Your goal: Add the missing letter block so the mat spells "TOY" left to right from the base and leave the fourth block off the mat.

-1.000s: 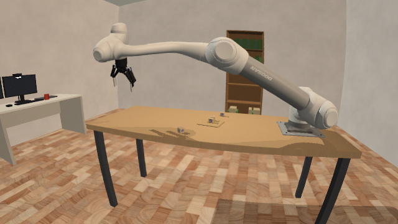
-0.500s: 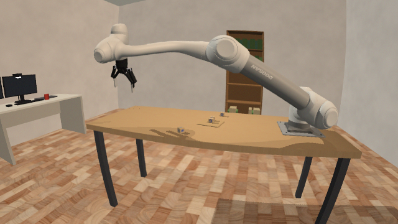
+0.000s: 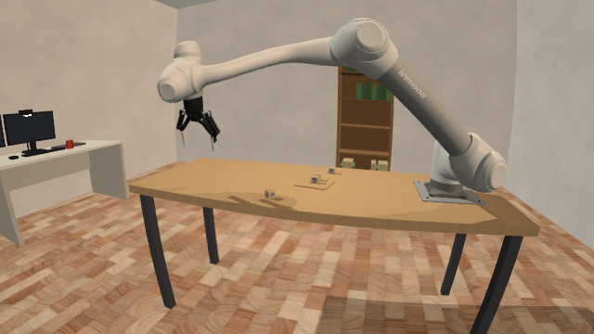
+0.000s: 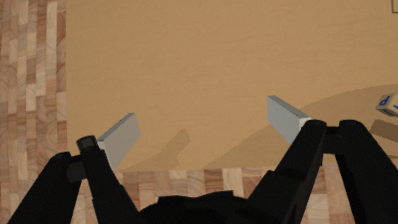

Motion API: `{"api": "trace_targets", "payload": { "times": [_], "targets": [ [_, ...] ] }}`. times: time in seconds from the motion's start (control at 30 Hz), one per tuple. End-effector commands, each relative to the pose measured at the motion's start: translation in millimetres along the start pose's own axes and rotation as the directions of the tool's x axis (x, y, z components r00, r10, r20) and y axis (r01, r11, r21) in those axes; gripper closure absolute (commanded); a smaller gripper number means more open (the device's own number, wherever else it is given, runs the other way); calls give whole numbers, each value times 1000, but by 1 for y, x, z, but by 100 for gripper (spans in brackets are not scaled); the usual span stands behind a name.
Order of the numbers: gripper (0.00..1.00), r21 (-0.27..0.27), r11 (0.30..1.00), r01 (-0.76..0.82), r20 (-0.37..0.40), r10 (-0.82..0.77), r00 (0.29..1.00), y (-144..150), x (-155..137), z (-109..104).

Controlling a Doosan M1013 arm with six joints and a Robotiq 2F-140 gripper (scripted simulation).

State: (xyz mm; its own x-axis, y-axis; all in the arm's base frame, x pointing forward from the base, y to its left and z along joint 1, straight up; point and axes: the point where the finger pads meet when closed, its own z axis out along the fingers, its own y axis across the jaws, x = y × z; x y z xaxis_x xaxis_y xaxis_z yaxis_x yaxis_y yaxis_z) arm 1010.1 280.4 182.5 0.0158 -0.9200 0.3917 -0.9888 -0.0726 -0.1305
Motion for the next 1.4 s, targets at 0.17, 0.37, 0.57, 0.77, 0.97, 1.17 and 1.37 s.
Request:
{"api": "trace_targets", "payload": {
  "times": [0.17, 0.37, 0.57, 0.77, 0.97, 1.17, 1.37],
  "targets": [
    [0, -36, 999, 13, 32, -12, 999, 110, -31, 13],
    [0, -59, 998, 17, 38, -15, 999, 158, -36, 21],
    [0, -101, 995, 22, 48, -17, 999, 252, -39, 37],
    [0, -129, 991, 22, 52, -16, 999, 315, -37, 48],
    [0, -131, 991, 22, 52, -15, 999, 320, -37, 49],
    [0, -131, 991, 22, 52, -15, 999, 320, -37, 49],
    [0, -131, 991, 22, 52, -15, 999, 320, -37, 49]
  ]
}}
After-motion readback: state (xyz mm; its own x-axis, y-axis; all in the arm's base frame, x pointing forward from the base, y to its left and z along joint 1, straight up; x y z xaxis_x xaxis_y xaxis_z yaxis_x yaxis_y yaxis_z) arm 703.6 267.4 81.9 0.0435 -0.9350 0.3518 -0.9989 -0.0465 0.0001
